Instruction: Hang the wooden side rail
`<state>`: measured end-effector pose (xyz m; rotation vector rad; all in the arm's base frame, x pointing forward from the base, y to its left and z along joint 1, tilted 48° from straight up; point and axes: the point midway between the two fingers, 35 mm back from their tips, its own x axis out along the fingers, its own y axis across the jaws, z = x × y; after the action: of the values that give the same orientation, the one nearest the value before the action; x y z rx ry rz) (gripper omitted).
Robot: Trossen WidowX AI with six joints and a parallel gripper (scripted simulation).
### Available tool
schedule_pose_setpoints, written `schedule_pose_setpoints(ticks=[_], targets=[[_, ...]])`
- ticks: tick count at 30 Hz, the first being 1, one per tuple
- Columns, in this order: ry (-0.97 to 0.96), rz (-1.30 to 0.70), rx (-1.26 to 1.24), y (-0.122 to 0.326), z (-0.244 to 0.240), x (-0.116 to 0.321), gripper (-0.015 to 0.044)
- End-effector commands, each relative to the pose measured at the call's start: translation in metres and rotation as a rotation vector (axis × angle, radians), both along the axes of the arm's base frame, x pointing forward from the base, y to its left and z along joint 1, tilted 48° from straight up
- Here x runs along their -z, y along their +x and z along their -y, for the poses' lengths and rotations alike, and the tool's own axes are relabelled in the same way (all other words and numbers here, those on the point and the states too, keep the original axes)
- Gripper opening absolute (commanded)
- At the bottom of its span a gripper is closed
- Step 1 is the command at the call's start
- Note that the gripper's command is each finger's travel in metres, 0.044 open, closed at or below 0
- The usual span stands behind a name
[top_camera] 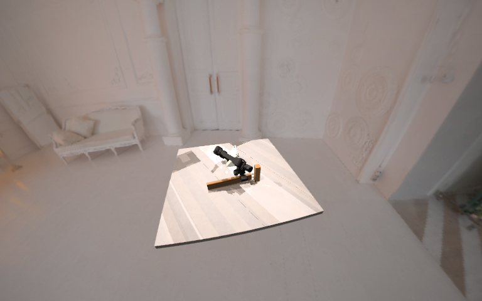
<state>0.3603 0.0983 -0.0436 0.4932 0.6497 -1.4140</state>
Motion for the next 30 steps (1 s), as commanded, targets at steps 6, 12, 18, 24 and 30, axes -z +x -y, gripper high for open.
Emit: schedule_pose_setpoints(ticks=[6,12,18,24,30], targets=[[0.007,0.019,-0.015,0.0020,-0.0097,-0.0057,0.0000],[0.007,0.019,-0.015,0.0019,-0.0103,-0.0062,0.0000],[0.007,0.019,-0.015,0.0019,-0.0109,-0.0067,0.0000],[0.007,0.019,-0.015,0.0018,-0.0114,-0.0072,0.0000],[0.007,0.019,-0.015,0.0018,-0.0120,-0.0077,0.0000]])
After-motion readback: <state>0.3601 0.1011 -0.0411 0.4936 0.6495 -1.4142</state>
